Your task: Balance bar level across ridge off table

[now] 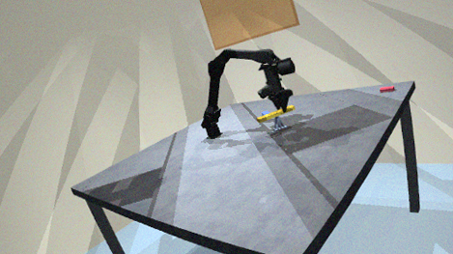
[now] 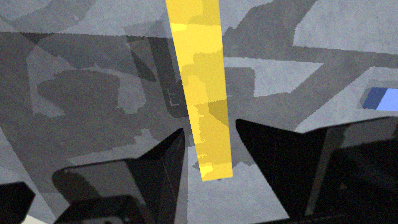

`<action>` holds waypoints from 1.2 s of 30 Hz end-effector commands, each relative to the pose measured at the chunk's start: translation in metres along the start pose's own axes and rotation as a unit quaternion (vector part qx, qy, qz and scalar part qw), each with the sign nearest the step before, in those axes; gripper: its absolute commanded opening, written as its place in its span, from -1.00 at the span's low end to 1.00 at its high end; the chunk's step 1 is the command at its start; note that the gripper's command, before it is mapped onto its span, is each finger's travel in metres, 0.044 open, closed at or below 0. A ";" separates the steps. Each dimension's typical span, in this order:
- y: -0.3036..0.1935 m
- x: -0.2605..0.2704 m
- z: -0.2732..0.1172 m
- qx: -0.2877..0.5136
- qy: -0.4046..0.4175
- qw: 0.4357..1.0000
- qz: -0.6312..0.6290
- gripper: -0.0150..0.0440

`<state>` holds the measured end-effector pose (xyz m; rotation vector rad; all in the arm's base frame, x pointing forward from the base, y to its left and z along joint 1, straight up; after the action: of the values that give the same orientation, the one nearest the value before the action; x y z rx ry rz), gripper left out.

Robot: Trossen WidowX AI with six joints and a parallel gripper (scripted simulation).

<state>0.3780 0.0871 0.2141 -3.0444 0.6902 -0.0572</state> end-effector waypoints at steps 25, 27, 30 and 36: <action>0.005 -0.006 -0.099 0.020 0.025 1.000 0.000 1.00; 0.005 -0.006 -0.099 0.020 0.025 1.000 0.000 1.00; 0.005 -0.006 -0.099 0.020 0.025 1.000 0.000 1.00; 0.005 -0.006 -0.099 0.020 0.025 1.000 0.000 1.00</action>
<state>0.3657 0.0843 0.3141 -3.0113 0.6825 -0.1533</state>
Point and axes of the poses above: the point midway between the two fingers, 35 mm back from their tips, its own z axis out along the fingers, its own x axis across the jaws, y = z × x, the point moved 10 cm from there along -z, back along the fingers, and after that the axes turned 6 degrees about -z, right-handed, at the moved point
